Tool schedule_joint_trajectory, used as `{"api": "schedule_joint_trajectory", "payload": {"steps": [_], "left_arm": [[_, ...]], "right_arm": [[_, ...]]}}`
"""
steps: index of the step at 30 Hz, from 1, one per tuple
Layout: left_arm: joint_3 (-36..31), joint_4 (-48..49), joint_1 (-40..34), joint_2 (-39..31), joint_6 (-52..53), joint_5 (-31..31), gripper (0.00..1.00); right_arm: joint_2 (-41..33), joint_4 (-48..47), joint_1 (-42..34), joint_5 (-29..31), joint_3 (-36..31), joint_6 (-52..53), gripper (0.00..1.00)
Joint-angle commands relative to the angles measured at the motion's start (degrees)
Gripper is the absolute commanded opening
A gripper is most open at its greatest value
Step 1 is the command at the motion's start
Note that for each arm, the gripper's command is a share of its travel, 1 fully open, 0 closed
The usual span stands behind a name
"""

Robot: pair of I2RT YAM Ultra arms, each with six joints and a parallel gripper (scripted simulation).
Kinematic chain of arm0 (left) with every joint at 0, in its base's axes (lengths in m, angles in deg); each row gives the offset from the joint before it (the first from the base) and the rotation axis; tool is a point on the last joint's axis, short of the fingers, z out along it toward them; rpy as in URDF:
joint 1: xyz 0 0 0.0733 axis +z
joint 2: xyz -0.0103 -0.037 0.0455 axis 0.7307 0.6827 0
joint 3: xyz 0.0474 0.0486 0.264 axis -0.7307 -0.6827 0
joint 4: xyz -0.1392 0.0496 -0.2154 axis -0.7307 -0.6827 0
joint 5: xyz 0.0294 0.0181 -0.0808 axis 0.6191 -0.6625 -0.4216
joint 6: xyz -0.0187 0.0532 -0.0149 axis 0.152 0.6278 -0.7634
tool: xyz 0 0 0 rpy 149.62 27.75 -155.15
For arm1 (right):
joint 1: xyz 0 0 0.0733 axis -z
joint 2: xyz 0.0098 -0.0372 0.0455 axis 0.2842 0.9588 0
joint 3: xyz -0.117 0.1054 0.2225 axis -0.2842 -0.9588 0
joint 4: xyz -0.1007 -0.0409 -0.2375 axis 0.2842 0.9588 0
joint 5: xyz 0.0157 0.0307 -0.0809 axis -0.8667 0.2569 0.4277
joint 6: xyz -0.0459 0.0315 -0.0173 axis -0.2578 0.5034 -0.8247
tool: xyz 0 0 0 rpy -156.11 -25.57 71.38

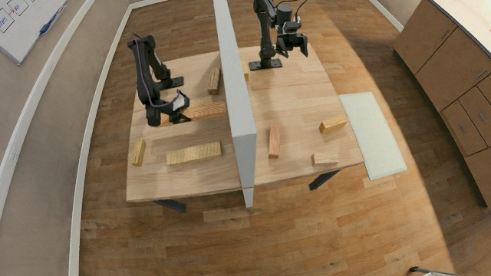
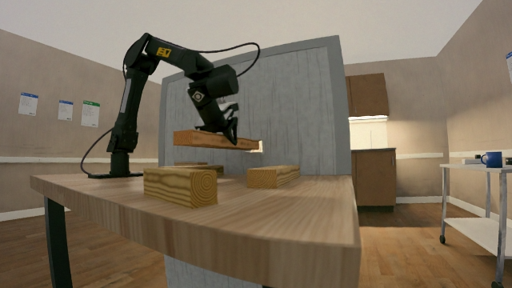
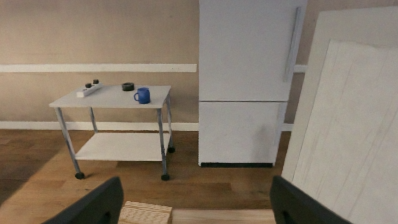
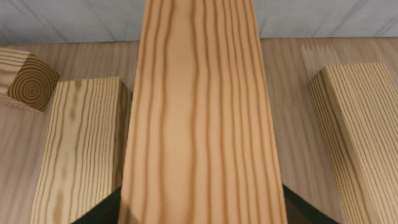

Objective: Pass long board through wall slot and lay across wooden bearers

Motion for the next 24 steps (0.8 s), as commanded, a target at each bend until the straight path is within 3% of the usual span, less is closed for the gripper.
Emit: {"api": "schedule_joint_trajectory", "payload": {"steps": [1,15,24], "left_arm": [[2.8,0.6,-0.1,-0.3,-0.4,-0.3,0.78],[2.8,0.6,-0.1,-0.3,-0.4,-0.3,0.78],[2.8,0.6,-0.1,-0.3,-0.4,-0.3,0.78]], "right_arm": [[-2.2,0.6,-0.8,-3.4,2.6,-0.5,0.0],[-2.2,3.0,2.9,-3.3,3.0,-4.3,0.0],[-2.4,1.2,1.5,-3.4,2.9,-2.3,0.0]]}}
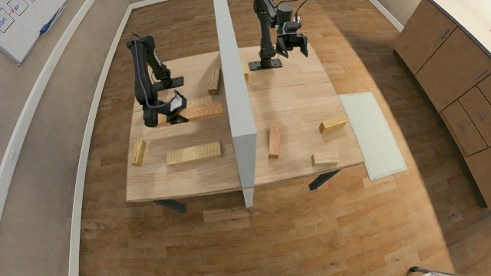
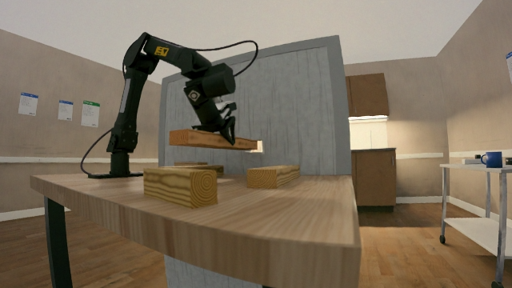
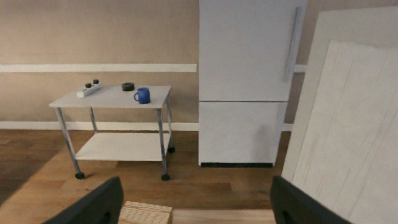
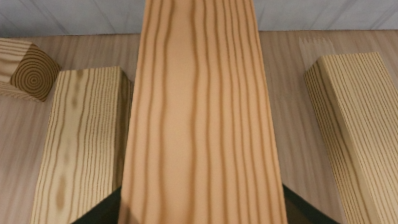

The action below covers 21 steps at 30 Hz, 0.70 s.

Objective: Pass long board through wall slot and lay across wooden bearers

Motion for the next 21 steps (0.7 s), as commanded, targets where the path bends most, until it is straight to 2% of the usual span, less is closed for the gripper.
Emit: {"api": "schedule_joint_trajectory", "payload": {"steps": [1,3,5,11,13,14,21], "left_arm": [[2.8,0.6,-0.1,-0.3,-0.4,-0.3,0.78],[2.8,0.6,-0.1,-0.3,-0.4,-0.3,0.78],[2.8,0.6,-0.1,-0.3,-0.4,-0.3,0.78],[2.8,0.6,-0.1,-0.3,-0.4,-0.3,0.78],[2.8,0.6,-0.1,-0.3,-0.4,-0.3,0.78],[2.8,0.6,-0.1,-0.3,-0.4,-0.3,0.78],[2.8,0.6,-0.1,-0.3,-0.4,-0.3,0.78]], "right_arm": [[-2.4,-0.6,-0.7,-3.3,2.8,0.5,0.0],[-3.1,-0.7,-1.4,-2.2,3.4,2.6,0.0],[-3.1,-0.9,-2.1,2.2,3.6,8.4,0.0],[-7.3,-2.1,-5.7,15.6,6.6,32.6,0.0],[-7.3,-2.1,-5.7,15.6,6.6,32.6,0.0],[-7.9,-1.4,-7.2,20.4,7.1,38.5,0.0],[-13.7,-3.3,-13.0,33.8,10.9,61.5,0.0]]}}
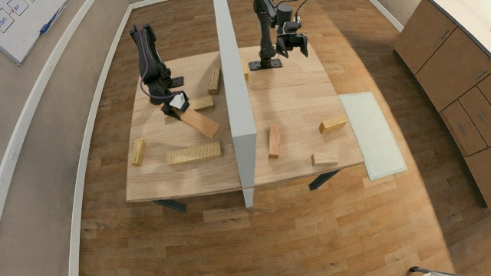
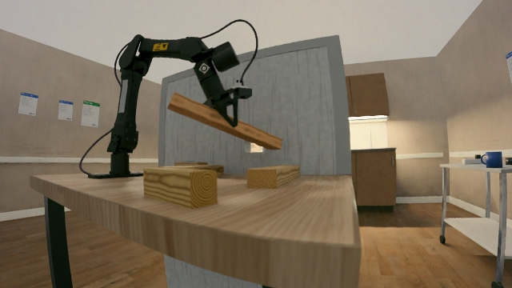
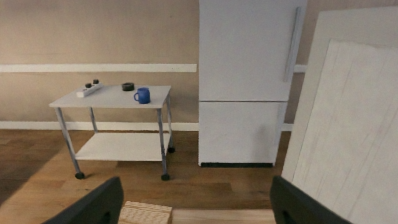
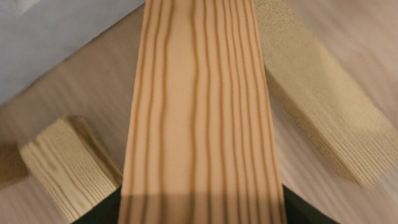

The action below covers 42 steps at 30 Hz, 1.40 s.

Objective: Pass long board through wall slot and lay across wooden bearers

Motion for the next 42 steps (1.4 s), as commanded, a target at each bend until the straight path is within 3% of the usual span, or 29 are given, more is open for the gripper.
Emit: {"api": "schedule_joint_trajectory", "payload": {"steps": [1,2,3,5,9,10,15,18,22,26,28,33,42], "left_arm": [[2.8,0.6,-0.1,-0.3,-0.4,-0.3,0.78],[2.8,0.6,-0.1,-0.3,-0.4,-0.3,0.78],[2.8,0.6,-0.1,-0.3,-0.4,-0.3,0.78],[2.8,0.6,-0.1,-0.3,-0.4,-0.3,0.78],[2.8,0.6,-0.1,-0.3,-0.4,-0.3,0.78],[2.8,0.6,-0.1,-0.3,-0.4,-0.3,0.78],[2.8,0.6,-0.1,-0.3,-0.4,-0.3,0.78],[2.8,0.6,-0.1,-0.3,-0.4,-0.3,0.78],[2.8,0.6,-0.1,-0.3,-0.4,-0.3,0.78],[2.8,0.6,-0.1,-0.3,-0.4,-0.3,0.78],[2.8,0.6,-0.1,-0.3,-0.4,-0.3,0.78],[2.8,0.6,-0.1,-0.3,-0.4,-0.3,0.78],[2.8,0.6,-0.1,-0.3,-0.4,-0.3,0.78]], "right_arm": [[-4.6,-2.7,-3.3,8.4,4.5,16.5,0.0],[-1.7,-3.4,-4.4,12.3,2.8,20.2,0.0],[0.3,-6.4,-4.9,15.1,-4.0,21.3,0.0],[-3.4,-14.7,-5.4,13.8,-0.8,26.2,0.0],[-3.5,-18.7,-6.6,16.5,-4.3,31.0,0.0],[-6.6,-22.1,-8.4,20.1,-7.1,33.1,0.0],[-6.4,-29.4,-11.2,25.8,-15.1,41.8,0.0],[-7.5,-32.2,-12.3,28.0,-17.8,43.5,0.0],[-9.5,-39.5,-13.5,32.2,-23.4,53.3,0.0],[-10.8,-41.9,-13.9,33.6,-24.8,56.5,0.0],[-11.7,-48.5,-16.1,38.1,-30.0,61.7,0.0],[-8.0,-50.1,-18.1,40.1,-32.6,57.0,0.0],[-9.7,-51.3,-16.6,40.8,-30.7,56.6,0.0]]}}
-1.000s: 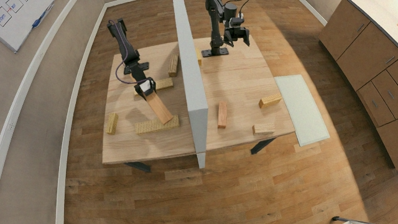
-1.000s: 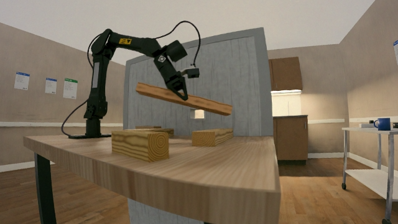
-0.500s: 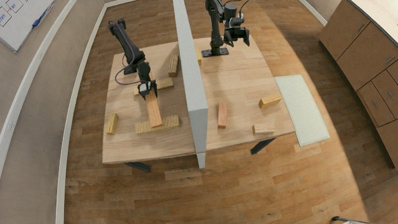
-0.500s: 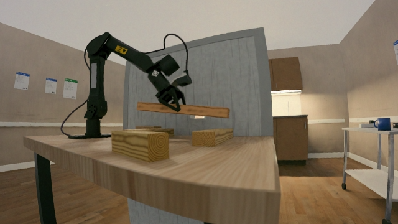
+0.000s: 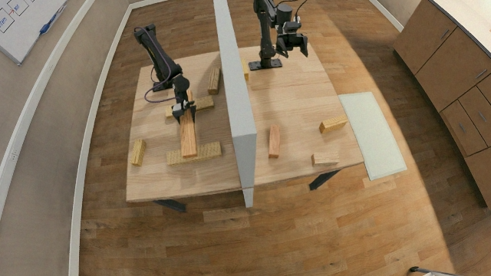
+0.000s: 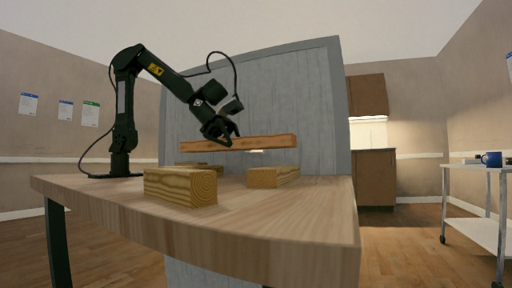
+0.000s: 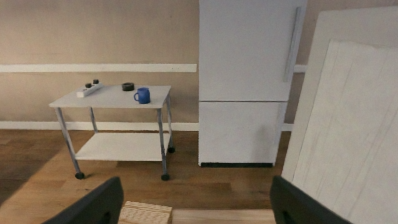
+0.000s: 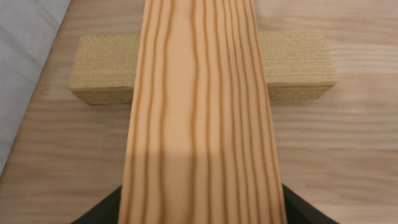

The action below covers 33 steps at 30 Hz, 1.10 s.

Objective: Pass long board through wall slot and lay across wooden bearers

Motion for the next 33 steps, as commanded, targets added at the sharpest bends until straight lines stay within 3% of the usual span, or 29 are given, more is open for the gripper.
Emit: {"api": "schedule_joint_trajectory", "payload": {"steps": [1,11,14,33], "left_arm": [[2.8,0.6,-0.1,-0.3,-0.4,-0.3,0.78],[2.8,0.6,-0.1,-0.3,-0.4,-0.3,0.78],[2.8,0.6,-0.1,-0.3,-0.4,-0.3,0.78],[2.8,0.6,-0.1,-0.3,-0.4,-0.3,0.78]], "right_arm": [[-1.5,-4.3,0.6,2.2,2.4,-0.7,0.0],[0.1,-3.9,0.4,-0.4,-1.2,-1.0,0.0],[-1.5,-3.6,1.0,-0.1,2.0,-0.9,0.0],[0.2,-2.8,1.0,0.1,0.6,0.0,0.0]]}}
